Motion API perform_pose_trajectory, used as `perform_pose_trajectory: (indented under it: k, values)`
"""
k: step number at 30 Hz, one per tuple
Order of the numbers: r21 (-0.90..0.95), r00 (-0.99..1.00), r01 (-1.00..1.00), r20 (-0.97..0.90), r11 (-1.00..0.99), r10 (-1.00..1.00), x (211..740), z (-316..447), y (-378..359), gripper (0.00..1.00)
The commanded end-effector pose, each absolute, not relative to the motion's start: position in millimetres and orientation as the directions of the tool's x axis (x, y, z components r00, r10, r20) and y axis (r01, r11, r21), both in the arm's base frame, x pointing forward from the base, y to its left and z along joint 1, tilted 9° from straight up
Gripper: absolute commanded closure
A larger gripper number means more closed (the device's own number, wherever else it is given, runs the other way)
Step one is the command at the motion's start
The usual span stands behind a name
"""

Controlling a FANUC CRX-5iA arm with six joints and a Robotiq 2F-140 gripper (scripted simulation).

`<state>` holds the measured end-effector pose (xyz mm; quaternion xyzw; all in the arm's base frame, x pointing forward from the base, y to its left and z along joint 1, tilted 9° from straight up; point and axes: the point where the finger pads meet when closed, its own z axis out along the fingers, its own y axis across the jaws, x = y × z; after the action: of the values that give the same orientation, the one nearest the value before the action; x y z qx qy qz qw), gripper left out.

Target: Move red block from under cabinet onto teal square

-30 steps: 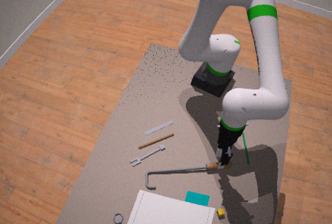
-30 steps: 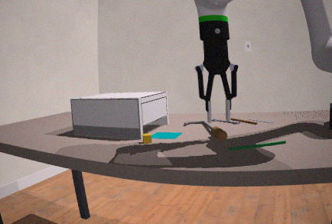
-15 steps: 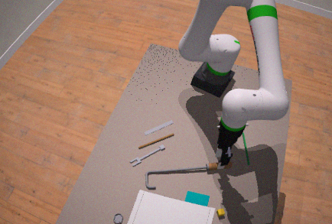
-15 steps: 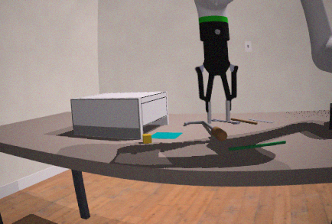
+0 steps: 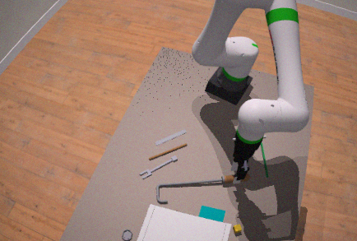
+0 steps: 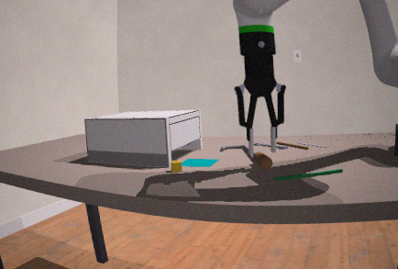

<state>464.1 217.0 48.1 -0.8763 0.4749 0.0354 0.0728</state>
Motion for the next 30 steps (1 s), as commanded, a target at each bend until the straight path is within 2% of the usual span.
perform_pose_trajectory:
  k: [1,30]
  values:
    - [-0.094,0.546,-0.838,-0.131,-0.538,-0.827,464,46,217,0.65]
    - [-0.094,0.546,-0.838,-0.131,-0.538,-0.827,465,14,223,0.65]
